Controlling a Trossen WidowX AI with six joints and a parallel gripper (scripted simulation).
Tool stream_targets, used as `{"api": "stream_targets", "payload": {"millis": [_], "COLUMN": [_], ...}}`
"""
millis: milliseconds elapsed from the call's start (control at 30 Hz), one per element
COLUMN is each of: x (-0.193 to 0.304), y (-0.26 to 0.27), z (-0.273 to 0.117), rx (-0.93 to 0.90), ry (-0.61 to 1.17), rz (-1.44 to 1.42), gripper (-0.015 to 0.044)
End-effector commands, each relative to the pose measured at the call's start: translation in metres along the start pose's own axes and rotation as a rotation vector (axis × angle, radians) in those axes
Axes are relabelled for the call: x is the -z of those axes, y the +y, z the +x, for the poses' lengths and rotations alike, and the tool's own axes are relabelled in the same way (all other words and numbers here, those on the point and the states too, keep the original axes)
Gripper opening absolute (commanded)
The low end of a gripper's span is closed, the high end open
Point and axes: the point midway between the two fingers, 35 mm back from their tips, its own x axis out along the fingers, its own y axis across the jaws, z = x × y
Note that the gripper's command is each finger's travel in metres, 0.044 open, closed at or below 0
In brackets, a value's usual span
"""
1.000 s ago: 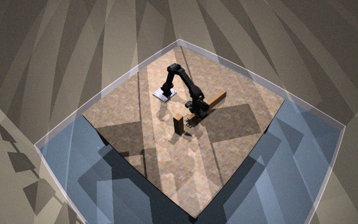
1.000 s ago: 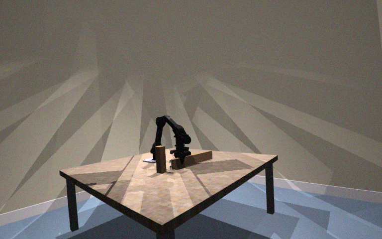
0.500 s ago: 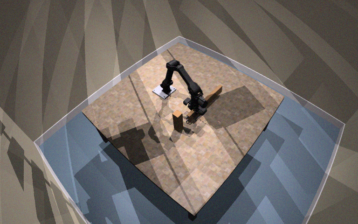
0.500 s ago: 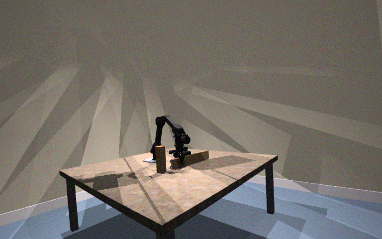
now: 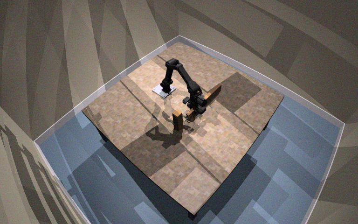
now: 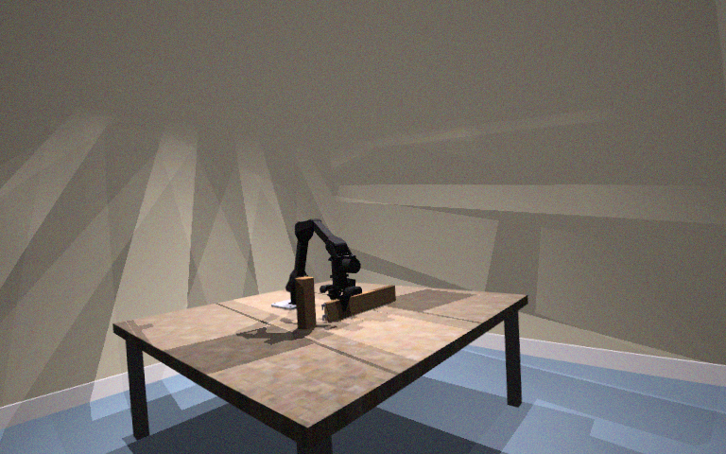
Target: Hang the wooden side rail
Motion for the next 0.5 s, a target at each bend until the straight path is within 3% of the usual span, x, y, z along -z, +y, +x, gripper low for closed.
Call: {"api": "stream_targets", "payload": {"millis": [0, 467], "x": [-0.0005, 0.0000], "y": [0.0059, 0.0055], "z": [-0.0003, 0.0000], "rx": [-0.007, -0.001], "ry": [-0.001, 0.000], "rz": [-0.012, 0.000], "gripper": [0.0000, 0.0000]}}
